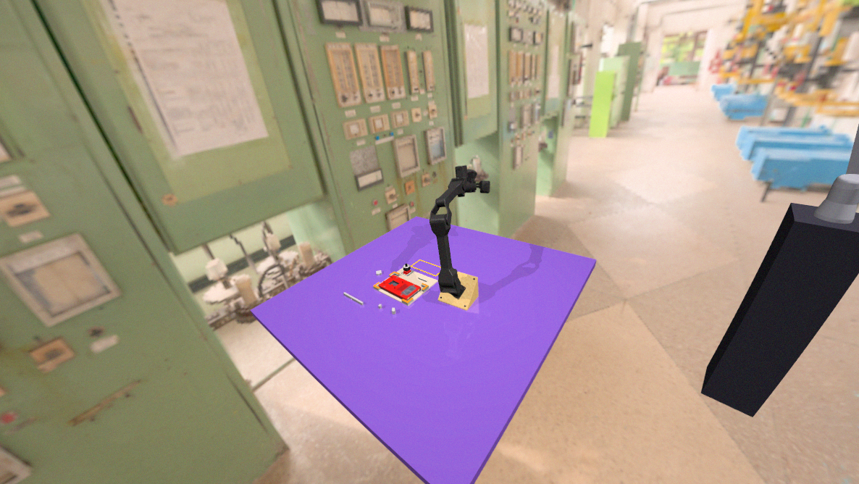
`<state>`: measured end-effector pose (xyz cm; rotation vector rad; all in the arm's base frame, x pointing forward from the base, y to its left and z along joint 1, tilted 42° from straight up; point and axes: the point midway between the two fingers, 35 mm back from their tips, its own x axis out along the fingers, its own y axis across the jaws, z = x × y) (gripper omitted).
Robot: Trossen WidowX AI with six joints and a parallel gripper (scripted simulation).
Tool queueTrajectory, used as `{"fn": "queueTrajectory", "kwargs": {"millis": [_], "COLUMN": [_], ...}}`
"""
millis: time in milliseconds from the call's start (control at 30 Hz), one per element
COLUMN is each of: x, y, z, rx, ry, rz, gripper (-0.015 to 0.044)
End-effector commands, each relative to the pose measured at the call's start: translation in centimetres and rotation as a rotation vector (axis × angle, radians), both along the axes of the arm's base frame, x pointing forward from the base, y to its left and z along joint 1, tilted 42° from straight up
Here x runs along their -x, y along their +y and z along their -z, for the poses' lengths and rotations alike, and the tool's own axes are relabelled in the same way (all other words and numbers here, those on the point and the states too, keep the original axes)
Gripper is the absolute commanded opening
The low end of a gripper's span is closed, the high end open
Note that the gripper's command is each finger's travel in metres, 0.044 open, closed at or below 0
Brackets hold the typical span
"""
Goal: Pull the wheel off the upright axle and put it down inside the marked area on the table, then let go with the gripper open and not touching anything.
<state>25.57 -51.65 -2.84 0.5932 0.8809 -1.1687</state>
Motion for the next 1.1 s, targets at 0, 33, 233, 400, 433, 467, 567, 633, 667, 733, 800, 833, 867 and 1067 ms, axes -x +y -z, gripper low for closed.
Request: {"fn": "queueTrajectory", "kwargs": {"millis": [0, 33, 233, 400, 433, 467, 567, 633, 667, 733, 800, 833, 867, 1067], "x": [-2.8, -3.5, -7.2, -9.8, -10.2, -10.6, -11.8, -12.4, -12.7, -13.2, -13.7, -13.9, -14.0, -14.6], "y": [3.0, 3.8, 9.0, 13.6, 14.6, 15.5, 18.4, 20.4, 21.4, 23.4, 25.4, 26.5, 27.5, 33.6], "z": [0.2, 0.3, 0.6, 0.7, 0.7, 0.7, 0.6, 0.5, 0.4, 0.2, 0.0, -0.1, -0.3, -1.3], "rx": [-0.085, -0.108, -0.249, -0.373, -0.399, -0.425, -0.502, -0.553, -0.58, -0.632, -0.684, -0.71, -0.735, -0.887], "ry": [-0.037, -0.044, -0.08, -0.094, -0.095, -0.095, -0.093, -0.089, -0.085, -0.077, -0.066, -0.059, -0.052, 0.006], "rz": [-0.031, -0.038, -0.075, -0.096, -0.099, -0.101, -0.106, -0.107, -0.107, -0.105, -0.101, -0.099, -0.096, -0.067], "gripper": [0.03, 0.03, 0.03, 0.03, 0.03, 0.03, 0.03, 0.03, 0.03, 0.03, 0.03, 0.03, 0.03, 0.03]}}
